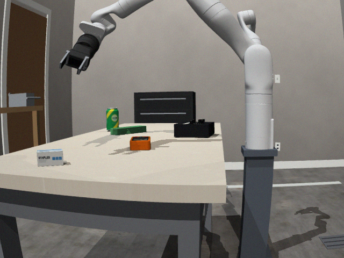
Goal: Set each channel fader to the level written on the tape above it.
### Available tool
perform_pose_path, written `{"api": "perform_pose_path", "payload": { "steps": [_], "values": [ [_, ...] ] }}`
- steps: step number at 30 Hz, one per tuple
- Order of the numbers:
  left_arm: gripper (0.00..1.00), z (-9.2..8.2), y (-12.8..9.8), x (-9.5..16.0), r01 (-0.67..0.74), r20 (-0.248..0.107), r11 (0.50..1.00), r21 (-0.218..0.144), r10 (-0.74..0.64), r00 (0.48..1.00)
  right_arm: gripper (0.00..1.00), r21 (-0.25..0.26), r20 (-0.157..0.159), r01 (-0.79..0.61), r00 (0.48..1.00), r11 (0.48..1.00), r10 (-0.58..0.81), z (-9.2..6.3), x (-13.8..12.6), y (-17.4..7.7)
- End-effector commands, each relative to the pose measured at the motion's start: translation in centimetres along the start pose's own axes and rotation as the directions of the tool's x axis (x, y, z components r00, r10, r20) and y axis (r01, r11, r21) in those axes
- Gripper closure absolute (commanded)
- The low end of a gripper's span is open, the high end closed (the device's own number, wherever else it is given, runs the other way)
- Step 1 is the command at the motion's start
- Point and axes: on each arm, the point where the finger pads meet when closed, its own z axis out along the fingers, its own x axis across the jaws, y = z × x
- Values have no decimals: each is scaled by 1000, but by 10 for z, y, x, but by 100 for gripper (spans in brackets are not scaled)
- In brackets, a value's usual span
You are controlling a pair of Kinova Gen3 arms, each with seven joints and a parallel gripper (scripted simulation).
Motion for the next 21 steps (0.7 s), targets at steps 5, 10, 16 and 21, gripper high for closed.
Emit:
{"api": "perform_pose_path", "payload": {
  "steps": [5, 10, 16, 21],
  "values": [
    [0, -53, 68, -28, -20, -9, 989, -149, 19, 1000, 0, -2, 0, 0, 1000, 1000, 0, -1, 0, 0],
    [0, -86, 105, -51, -38, -9, 972, -233, 37, 999, 0, -2, 0, 0, 1000, 1000, 0, -1, 0, 0],
    [0, -130, 148, -85, -65, -7, 941, -333, 66, 998, 0, -2, 0, 0, 1000, 1000, 0, -1, 0, 0],
    [0, -169, 180, -119, -90, -3, 906, -414, 98, 995, 0, -2, 0, 0, 1000, 1000, 0, -1, 0, 0]
  ]
}}
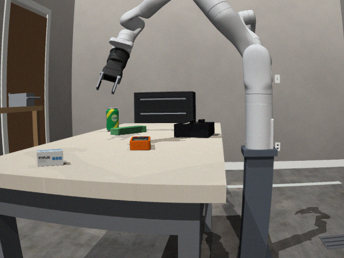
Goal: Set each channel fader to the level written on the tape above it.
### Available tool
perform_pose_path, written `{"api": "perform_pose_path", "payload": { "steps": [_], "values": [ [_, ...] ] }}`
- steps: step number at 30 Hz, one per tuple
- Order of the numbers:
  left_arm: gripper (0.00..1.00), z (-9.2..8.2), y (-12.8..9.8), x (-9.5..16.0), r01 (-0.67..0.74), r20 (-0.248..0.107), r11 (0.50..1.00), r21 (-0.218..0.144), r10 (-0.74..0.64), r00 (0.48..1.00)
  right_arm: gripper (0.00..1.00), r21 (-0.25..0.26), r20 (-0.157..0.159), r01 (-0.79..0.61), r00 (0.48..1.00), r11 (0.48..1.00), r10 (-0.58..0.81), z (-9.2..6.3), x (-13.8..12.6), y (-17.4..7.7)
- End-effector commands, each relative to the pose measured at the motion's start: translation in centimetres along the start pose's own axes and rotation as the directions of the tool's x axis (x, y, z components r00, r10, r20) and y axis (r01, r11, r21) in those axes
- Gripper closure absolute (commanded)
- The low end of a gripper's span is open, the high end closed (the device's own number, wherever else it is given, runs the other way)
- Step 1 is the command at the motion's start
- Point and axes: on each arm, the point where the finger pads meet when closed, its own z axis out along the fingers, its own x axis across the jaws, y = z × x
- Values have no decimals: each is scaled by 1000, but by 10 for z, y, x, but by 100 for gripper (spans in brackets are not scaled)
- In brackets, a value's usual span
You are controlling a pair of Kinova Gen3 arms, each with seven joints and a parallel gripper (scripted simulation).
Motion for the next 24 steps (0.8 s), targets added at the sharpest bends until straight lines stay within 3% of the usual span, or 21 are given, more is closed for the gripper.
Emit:
{"api": "perform_pose_path", "payload": {
  "steps": [1, 3, 5, 6, 20, 22, 24],
  "values": [
    [0, -17, 31, -21, -17, 8, 998, -59, 17, 1000, 0, -2, 0, 0, 1000, 1000, 0, -1, 0, 0],
    [0, -27, 49, -36, -29, 15, 995, -93, 30, 999, 0, -2, 0, 0, 1000, 1000, 0, -1, 0, 0],
    [0, -27, 49, -36, -29, 15, 995, -93, 30, 999, 0, -2, 0, 0, 1000, 1000, 0, -1, 0, 0],
    [0, -42, 71, -57, -45, 26, 990, -137, 49, 998, 0, -2, 0, 0, 1000, 1000, 0, -1, 0, 0],
    [0, -116, 157, -176, -125, 86, 936, -329, 162, 983, 0, -2, 0, 0, 1000, 1000, 0, -1, 0, 0],
    [0, -116, 157, -176, -125, 86, 936, -329, 162, 983, 0, -2, 0, 0, 1000, 1000, 0, -1, 0, 0],
    [0, -135, 171, -209, -144, 101, 918, -369, 193, 976, 0, -2, 0, 0, 1000, 1000, 0, -1, 0, 0]
  ]
}}
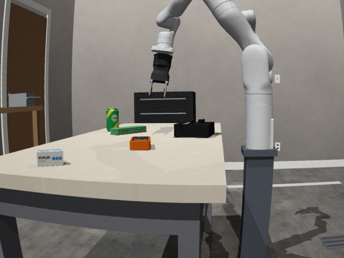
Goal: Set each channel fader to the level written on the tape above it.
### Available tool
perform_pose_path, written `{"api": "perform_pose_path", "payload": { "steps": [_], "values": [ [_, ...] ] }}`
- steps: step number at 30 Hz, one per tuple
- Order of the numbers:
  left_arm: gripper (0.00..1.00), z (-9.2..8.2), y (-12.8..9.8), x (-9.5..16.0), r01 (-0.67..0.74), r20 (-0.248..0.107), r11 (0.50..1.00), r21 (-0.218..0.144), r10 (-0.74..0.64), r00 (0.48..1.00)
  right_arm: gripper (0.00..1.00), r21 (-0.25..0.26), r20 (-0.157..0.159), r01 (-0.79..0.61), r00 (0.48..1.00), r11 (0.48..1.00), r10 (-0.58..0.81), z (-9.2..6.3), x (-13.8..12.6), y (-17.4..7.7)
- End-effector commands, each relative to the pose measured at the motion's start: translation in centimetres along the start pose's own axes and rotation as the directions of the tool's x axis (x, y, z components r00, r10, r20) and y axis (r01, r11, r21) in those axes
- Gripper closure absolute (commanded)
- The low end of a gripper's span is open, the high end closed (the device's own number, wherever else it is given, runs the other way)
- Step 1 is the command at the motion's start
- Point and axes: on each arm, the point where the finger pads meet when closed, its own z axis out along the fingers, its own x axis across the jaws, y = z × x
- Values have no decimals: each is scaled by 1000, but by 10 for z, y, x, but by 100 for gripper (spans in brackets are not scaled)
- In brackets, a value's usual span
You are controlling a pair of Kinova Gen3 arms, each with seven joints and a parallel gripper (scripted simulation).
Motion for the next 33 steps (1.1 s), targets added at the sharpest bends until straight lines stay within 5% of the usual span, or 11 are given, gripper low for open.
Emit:
{"api": "perform_pose_path", "payload": {
  "steps": [1, 13, 33],
  "values": [
    [0, -10, 26, -32, -26, 23, 999, -45, 27, 999, 0, -2, 0, 0, 1000, 1000, 0, -1, 0, 0],
    [0, -41, 83, -147, -103, 115, 982, -160, 122, 986, 0, -2, 0, 0, 1000, 1000, 0, -1, 0, 0],
    [0, -42, 84, -150, -105, 118, 981, -163, 125, 985, 0, -2, 0, 0, 1000, 1000, 0, -1, 0, 0]
  ]
}}
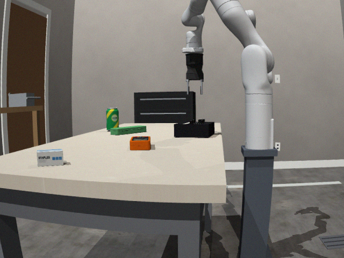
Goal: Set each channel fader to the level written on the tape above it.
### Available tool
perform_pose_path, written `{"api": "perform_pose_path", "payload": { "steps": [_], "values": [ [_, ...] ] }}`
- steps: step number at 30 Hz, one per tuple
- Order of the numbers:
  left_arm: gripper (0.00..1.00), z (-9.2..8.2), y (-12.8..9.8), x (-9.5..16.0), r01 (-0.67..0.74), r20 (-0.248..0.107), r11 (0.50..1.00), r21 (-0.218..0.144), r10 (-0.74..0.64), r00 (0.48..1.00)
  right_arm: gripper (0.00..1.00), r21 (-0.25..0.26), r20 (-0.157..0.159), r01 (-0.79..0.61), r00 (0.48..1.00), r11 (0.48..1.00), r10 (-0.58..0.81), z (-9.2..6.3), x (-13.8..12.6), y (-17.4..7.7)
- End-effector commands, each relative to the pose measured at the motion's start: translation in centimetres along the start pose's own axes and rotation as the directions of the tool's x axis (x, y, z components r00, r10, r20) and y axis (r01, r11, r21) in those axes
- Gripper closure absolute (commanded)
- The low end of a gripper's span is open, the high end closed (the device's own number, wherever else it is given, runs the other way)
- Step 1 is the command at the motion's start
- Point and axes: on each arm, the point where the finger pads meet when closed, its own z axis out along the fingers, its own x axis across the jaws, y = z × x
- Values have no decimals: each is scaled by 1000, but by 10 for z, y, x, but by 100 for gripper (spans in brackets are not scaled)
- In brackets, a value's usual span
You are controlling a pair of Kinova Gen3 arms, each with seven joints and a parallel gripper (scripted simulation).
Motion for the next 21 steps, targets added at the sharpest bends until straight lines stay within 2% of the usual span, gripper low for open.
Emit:
{"api": "perform_pose_path", "payload": {
  "steps": [1, 16, 21],
  "values": [
    [0, -1, 0, 0, 0, -1, 1000, -2, 0, 1000, 0, -2, 0, 0, 1000, 1000, 0, -1, 0, 0],
    [0, 4, -2, 0, -81, 7, 997, 4, 81, 997, 0, -2, 0, 0, 1000, 1000, 0, -1, 0, 0],
    [0, 10, -5, 0, -180, 19, 984, 8, 180, 983, 0, -2, 0, 0, 1000, 1000, 0, -1, 0, 0]
  ]
}}
